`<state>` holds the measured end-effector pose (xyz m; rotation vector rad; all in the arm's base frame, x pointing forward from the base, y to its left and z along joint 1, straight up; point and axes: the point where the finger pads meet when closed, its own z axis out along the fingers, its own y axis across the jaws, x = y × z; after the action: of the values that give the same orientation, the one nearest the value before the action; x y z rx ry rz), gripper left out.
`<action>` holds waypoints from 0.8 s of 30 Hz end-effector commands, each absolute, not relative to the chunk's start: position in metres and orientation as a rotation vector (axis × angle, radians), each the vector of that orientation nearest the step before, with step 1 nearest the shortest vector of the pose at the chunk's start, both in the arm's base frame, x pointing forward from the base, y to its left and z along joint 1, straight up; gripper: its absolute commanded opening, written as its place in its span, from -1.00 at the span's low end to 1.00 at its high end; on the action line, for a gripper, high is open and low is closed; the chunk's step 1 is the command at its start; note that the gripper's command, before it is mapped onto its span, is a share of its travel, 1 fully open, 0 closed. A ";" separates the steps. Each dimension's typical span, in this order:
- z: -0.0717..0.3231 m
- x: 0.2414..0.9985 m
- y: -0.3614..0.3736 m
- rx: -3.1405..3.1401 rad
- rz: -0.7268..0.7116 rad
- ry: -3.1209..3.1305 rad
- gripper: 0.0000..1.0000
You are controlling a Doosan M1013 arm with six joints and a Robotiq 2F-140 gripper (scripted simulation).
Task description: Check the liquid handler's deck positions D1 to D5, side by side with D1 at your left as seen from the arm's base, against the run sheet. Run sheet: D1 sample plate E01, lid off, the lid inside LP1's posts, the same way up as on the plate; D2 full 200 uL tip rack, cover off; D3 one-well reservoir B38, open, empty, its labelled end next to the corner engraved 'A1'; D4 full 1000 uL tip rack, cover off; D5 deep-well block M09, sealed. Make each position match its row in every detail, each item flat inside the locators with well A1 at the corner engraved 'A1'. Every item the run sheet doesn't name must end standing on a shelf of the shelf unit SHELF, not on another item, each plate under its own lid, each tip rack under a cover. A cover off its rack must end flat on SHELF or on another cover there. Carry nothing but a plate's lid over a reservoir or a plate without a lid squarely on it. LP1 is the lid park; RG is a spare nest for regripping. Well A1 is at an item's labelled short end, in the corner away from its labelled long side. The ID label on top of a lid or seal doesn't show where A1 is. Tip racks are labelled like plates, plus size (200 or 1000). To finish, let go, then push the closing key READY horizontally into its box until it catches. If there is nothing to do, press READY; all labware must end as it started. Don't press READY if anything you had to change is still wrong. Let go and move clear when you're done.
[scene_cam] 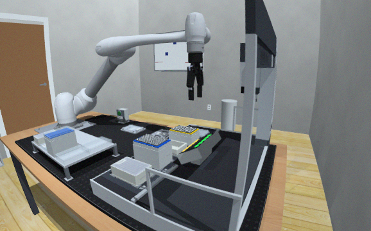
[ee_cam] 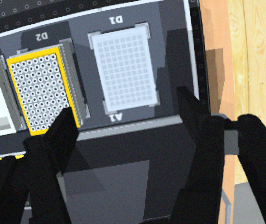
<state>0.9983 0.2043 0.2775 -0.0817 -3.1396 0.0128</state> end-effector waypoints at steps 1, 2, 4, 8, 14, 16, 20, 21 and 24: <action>0.275 0.998 0.204 -0.082 0.012 -3.141 0.32; 0.273 0.998 0.204 -0.082 0.012 -3.141 0.32; 0.270 0.998 0.204 -0.082 0.012 -3.141 0.32; 0.263 0.998 0.204 -0.082 0.012 -3.141 0.32; 0.255 0.998 0.204 -0.082 0.012 -3.141 0.32; 0.253 0.998 0.204 -0.082 0.012 -3.141 0.32; 0.246 0.998 0.204 -0.082 0.012 -3.141 0.32; 0.245 0.998 0.204 -0.082 0.012 -3.141 0.32; 0.240 0.998 0.204 -0.082 0.012 -3.141 0.32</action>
<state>0.9982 0.2040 0.2412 -0.0819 -3.1393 0.0130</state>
